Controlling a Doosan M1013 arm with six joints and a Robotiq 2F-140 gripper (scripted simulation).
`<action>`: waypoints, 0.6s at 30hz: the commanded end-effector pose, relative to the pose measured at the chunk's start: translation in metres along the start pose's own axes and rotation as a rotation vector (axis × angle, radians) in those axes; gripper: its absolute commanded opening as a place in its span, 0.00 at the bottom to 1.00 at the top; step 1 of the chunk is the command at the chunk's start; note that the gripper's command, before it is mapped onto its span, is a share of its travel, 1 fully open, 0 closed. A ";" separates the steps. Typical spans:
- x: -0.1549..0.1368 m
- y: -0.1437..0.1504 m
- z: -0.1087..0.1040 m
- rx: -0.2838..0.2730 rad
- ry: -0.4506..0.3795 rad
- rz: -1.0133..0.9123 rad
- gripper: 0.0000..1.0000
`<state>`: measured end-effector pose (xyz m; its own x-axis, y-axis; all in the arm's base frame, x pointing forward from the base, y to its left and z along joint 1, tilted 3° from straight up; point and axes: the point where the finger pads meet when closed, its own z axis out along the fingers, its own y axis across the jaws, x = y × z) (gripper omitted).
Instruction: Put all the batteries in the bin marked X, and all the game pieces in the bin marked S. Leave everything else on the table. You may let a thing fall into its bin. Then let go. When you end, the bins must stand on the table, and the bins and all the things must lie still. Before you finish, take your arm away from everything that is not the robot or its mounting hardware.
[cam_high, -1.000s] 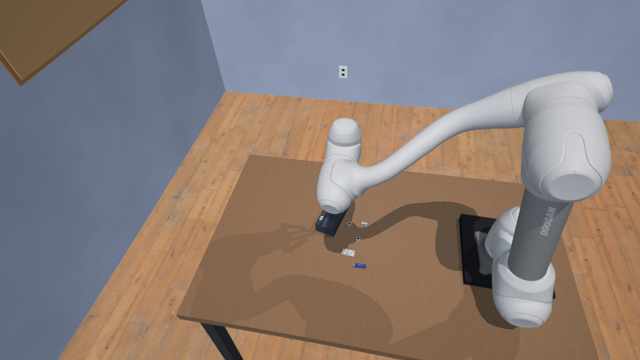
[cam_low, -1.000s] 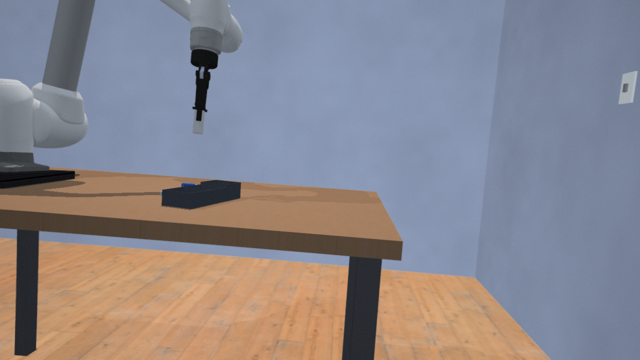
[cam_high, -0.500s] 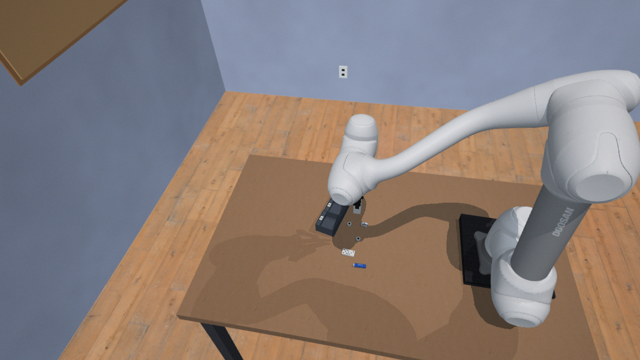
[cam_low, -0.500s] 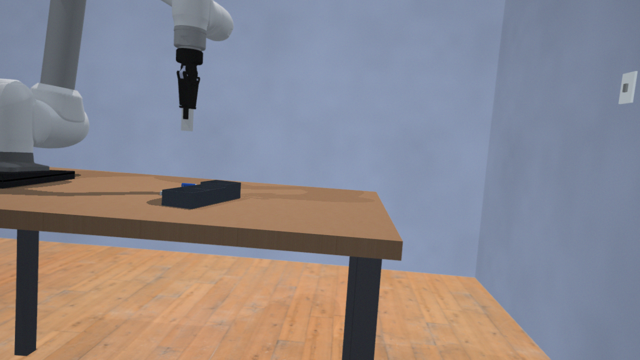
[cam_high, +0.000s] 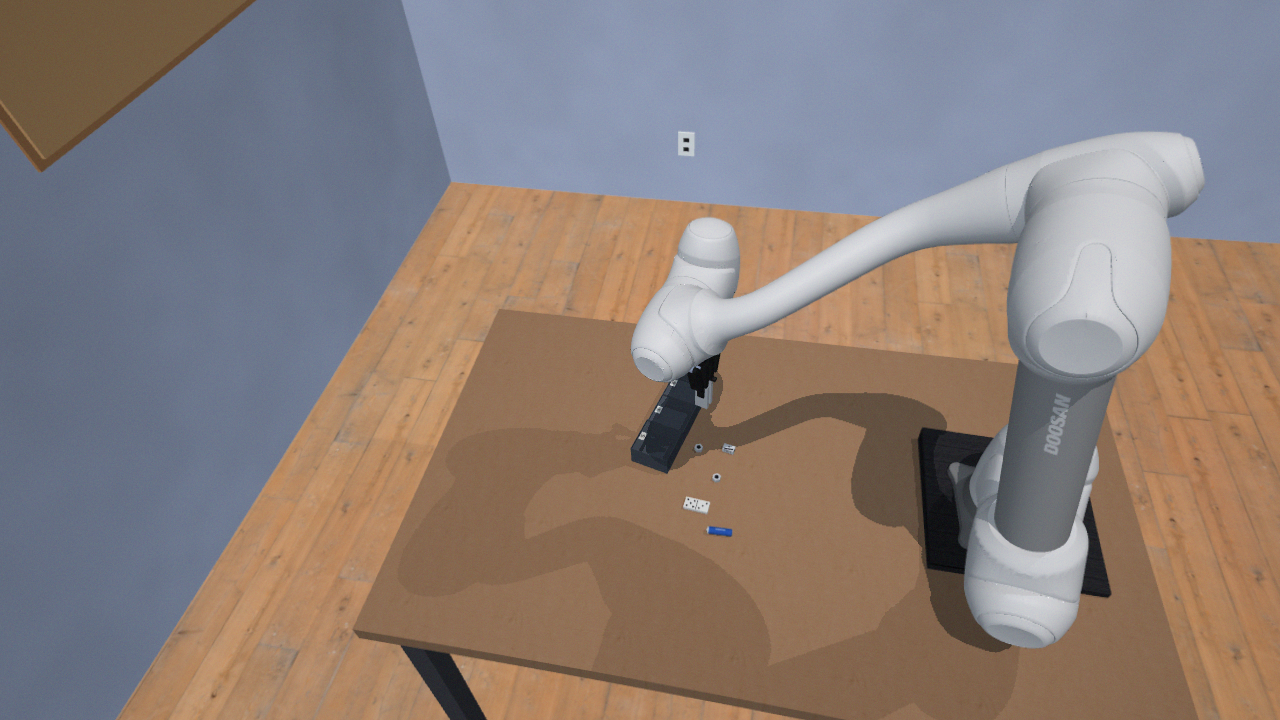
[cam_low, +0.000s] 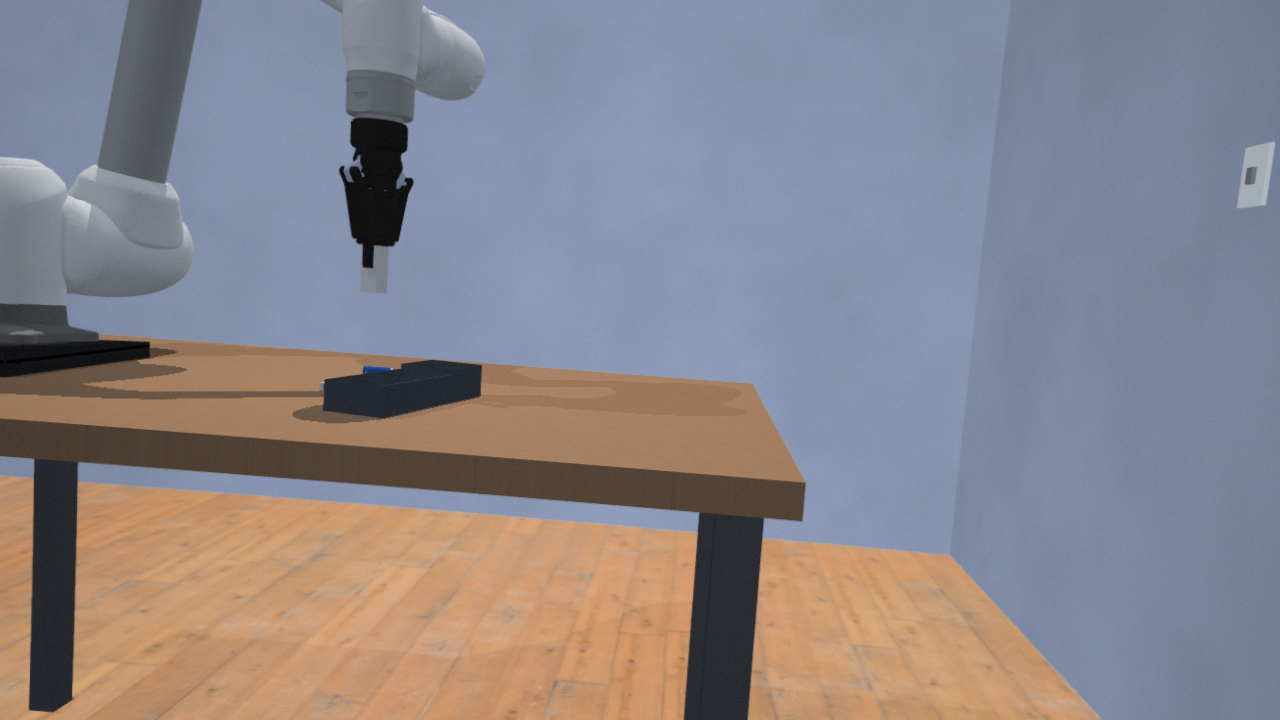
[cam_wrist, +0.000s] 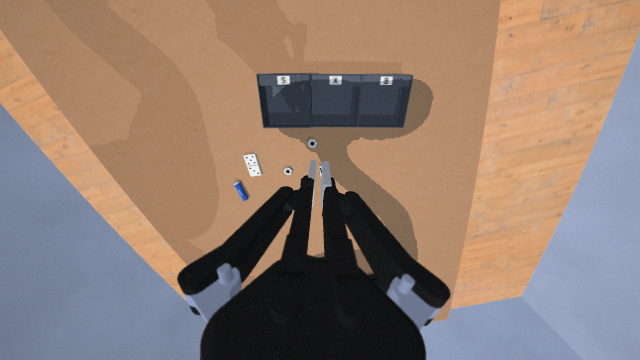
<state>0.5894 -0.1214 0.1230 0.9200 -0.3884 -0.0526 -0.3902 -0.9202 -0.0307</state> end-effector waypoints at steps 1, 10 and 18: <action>0.014 0.015 0.010 0.000 0.000 -0.001 0.05; 0.048 0.054 0.036 0.000 0.000 -0.001 0.05; 0.087 0.099 0.067 0.000 0.000 -0.001 0.05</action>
<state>0.6240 -0.2313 0.0561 0.9202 -0.3879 -0.0525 -0.3898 -0.9204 -0.0307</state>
